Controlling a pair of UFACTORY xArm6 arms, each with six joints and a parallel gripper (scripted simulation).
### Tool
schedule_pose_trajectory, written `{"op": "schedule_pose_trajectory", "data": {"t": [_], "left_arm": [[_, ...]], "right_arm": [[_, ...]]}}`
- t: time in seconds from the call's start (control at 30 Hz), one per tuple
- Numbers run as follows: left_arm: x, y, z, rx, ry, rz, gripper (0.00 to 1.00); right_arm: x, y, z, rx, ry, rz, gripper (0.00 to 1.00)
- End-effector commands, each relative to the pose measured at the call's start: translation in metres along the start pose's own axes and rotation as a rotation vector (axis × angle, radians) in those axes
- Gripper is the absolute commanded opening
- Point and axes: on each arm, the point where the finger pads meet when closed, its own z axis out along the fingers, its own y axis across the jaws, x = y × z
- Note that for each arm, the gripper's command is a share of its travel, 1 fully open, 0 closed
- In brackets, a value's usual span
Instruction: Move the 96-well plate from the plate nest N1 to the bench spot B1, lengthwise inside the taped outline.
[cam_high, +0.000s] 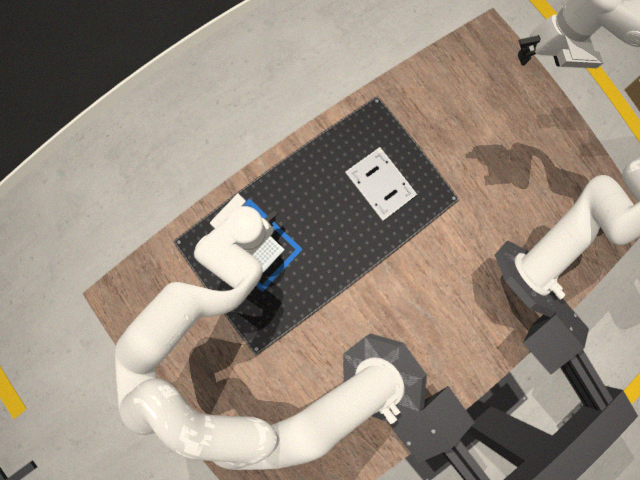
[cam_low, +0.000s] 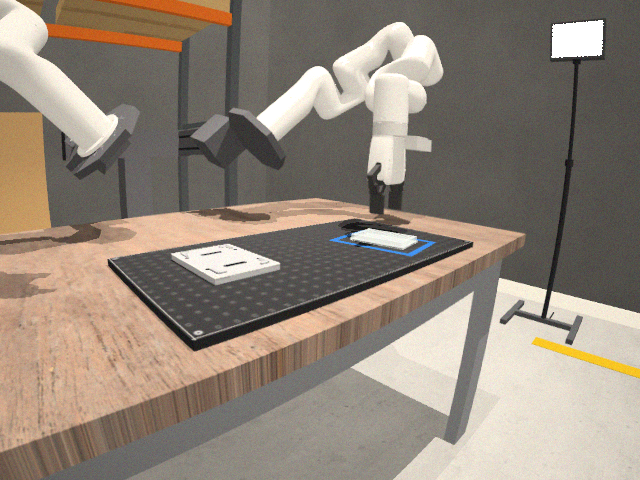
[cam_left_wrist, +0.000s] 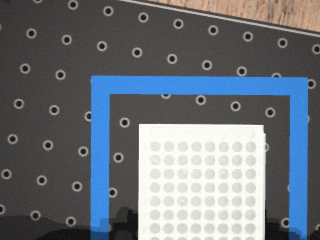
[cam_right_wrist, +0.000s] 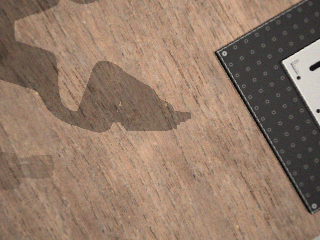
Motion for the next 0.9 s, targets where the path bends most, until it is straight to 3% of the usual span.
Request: {"op": "schedule_pose_trajectory", "data": {"t": [0.0,0.23,0.87], "left_arm": [[0.001,0.0,-0.014,-0.001,0.002,-0.001,1.0],[0.001,0.0,-0.033,-0.001,0.002,-0.001,1.0],[0.001,0.0,-0.033,-0.001,0.002,-0.001,1.0]], "right_arm": [[0.0,0.0,-0.001,-0.002,-0.001,0.001,1.0],[0.0,0.0,-0.001,-0.002,-0.001,0.001,1.0],[0.0,0.0,-0.001,-0.002,-0.001,0.001,1.0]]}}
